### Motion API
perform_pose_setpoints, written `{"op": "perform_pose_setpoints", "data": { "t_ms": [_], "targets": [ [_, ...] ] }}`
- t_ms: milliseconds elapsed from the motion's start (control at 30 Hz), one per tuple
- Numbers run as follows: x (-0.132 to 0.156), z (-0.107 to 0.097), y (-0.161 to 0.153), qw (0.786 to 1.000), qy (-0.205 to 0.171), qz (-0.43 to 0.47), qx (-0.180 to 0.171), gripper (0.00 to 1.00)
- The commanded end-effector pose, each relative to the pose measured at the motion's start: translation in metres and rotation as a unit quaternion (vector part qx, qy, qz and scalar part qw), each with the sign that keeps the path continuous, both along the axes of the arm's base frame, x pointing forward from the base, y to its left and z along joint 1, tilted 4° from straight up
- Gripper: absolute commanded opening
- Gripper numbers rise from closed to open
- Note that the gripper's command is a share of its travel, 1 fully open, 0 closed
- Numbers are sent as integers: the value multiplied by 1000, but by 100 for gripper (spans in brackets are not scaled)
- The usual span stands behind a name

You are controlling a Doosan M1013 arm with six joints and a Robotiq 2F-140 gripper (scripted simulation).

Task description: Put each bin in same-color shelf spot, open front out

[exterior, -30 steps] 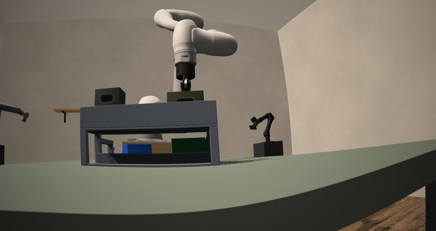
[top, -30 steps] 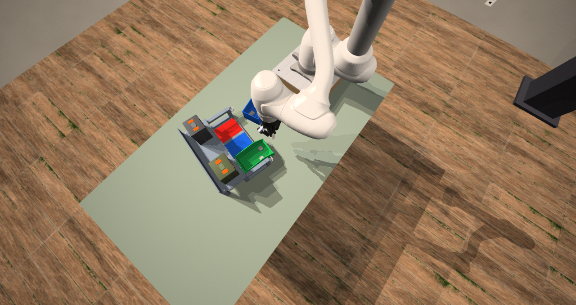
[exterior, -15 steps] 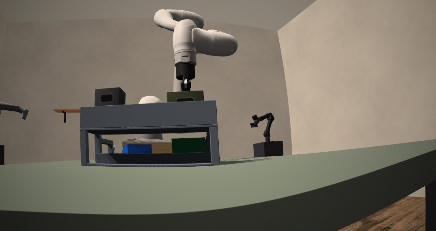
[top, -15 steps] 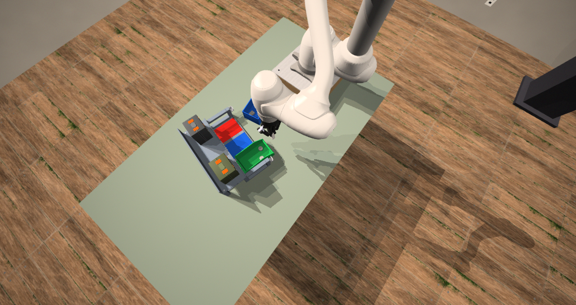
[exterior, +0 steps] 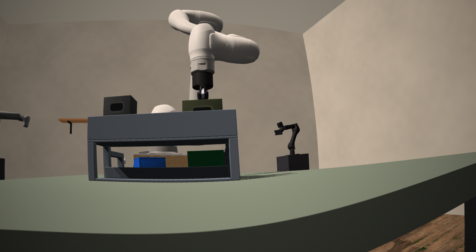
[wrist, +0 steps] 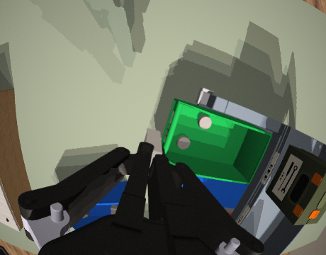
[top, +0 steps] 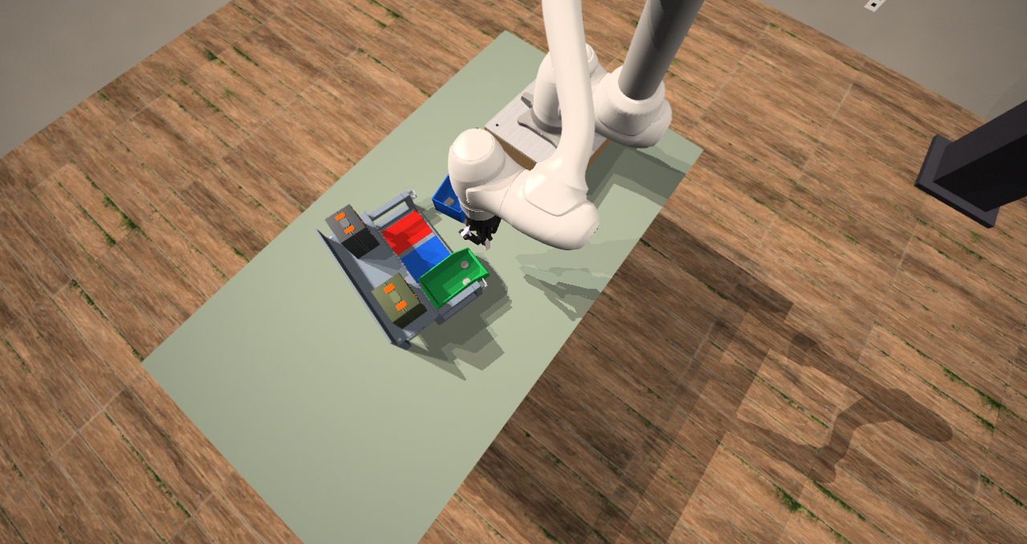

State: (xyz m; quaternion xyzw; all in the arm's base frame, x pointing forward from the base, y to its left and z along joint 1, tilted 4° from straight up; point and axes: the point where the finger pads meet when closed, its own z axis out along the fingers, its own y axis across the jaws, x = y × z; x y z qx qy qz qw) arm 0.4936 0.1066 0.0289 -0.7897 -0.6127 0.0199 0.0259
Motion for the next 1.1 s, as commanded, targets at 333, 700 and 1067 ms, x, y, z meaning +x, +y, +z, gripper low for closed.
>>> {"op": "perform_pose_setpoints", "data": {
  "t_ms": [333, 700, 1067],
  "targets": [
    [-7, -43, 1, 1000, 3, -2, -1, 10],
    [-9, -72, 1, 1000, 3, -2, -1, 10],
    [-11, -92, 2, 1000, 3, -2, -1, 10]
  ]
}}
